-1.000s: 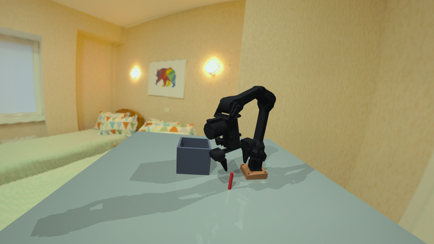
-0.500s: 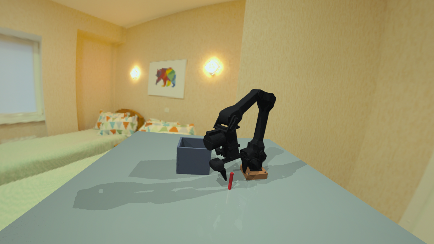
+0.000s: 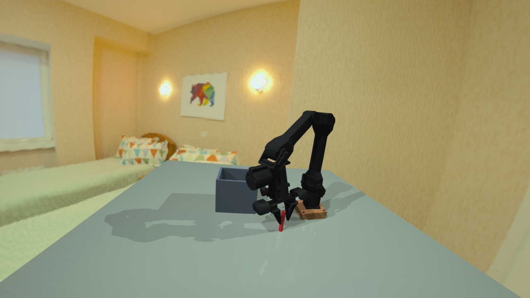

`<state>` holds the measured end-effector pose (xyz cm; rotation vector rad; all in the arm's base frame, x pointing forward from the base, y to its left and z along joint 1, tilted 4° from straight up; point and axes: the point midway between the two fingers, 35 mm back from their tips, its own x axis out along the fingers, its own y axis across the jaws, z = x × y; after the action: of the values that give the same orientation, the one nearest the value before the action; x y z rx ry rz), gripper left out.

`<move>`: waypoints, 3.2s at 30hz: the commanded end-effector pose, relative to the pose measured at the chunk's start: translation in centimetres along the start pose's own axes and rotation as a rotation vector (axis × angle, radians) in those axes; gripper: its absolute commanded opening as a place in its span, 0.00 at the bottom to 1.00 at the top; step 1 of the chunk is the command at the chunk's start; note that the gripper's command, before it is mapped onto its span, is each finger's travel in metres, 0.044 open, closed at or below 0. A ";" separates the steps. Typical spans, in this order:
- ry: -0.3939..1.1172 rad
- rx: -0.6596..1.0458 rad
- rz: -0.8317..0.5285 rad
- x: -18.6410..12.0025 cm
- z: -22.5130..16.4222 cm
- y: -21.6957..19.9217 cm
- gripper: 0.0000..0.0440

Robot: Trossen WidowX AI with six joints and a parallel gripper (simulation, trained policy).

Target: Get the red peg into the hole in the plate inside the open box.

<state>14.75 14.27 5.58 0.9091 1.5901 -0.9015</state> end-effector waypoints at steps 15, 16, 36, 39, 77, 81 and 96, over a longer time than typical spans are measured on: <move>0.125 -0.068 0.162 -4.1 -2.0 1.9 0.00; 0.131 -0.072 0.176 -4.5 -2.1 2.0 0.00; 0.072 -0.119 0.444 -14.5 0.4 2.4 0.00; 0.040 -0.107 0.475 -15.9 1.3 2.4 0.00; -0.131 0.138 0.402 -18.7 14.8 2.9 0.00; -0.124 0.147 0.390 -18.3 15.8 3.2 0.00; -0.079 0.151 0.342 -15.2 19.3 4.8 0.00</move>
<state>29.08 -2.49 17.43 1.1966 1.2440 -0.8148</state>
